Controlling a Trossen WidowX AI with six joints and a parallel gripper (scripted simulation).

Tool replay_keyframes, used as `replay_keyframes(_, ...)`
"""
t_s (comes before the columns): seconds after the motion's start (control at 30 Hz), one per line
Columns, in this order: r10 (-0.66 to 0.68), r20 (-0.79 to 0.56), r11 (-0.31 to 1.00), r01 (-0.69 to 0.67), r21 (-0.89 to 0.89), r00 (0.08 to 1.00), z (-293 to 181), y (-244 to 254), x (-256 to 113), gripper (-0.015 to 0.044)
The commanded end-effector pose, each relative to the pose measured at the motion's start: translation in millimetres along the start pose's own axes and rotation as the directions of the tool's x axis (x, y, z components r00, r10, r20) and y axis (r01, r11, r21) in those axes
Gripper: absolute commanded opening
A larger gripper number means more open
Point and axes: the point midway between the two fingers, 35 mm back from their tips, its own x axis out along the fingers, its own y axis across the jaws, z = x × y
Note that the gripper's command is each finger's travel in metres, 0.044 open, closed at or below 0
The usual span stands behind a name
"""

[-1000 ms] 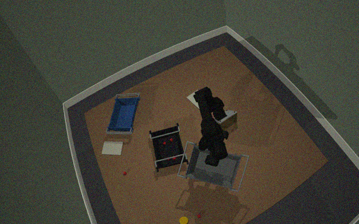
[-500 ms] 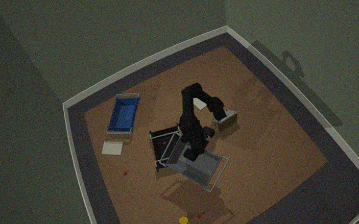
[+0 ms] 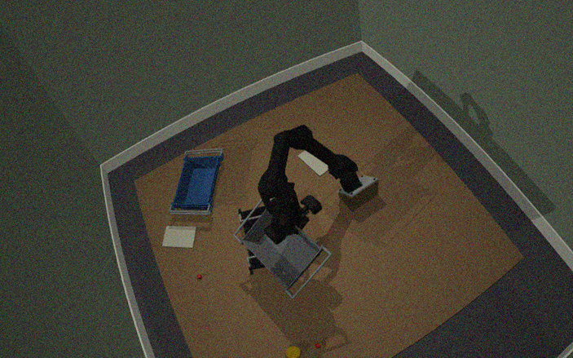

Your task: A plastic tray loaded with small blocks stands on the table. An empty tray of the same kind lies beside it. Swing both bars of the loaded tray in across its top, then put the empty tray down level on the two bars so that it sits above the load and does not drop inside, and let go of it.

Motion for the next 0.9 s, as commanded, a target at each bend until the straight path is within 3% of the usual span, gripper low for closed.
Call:
replay_keyframes(0.0, 0.026, 0.005, 0.997, -0.026, 0.078, 1.000, 25.8, 5.3, -4.5, 0.0000)
replay_keyframes(0.57, 0.027, 0.048, 0.934, -0.042, 0.356, 0.998, 122.1, 10.1, 6.8, 0.0000)
replay_keyframes(0.87, 0.027, 0.050, 0.929, -0.043, 0.366, 0.998, 125.8, 9.8, 7.3, 0.0000)
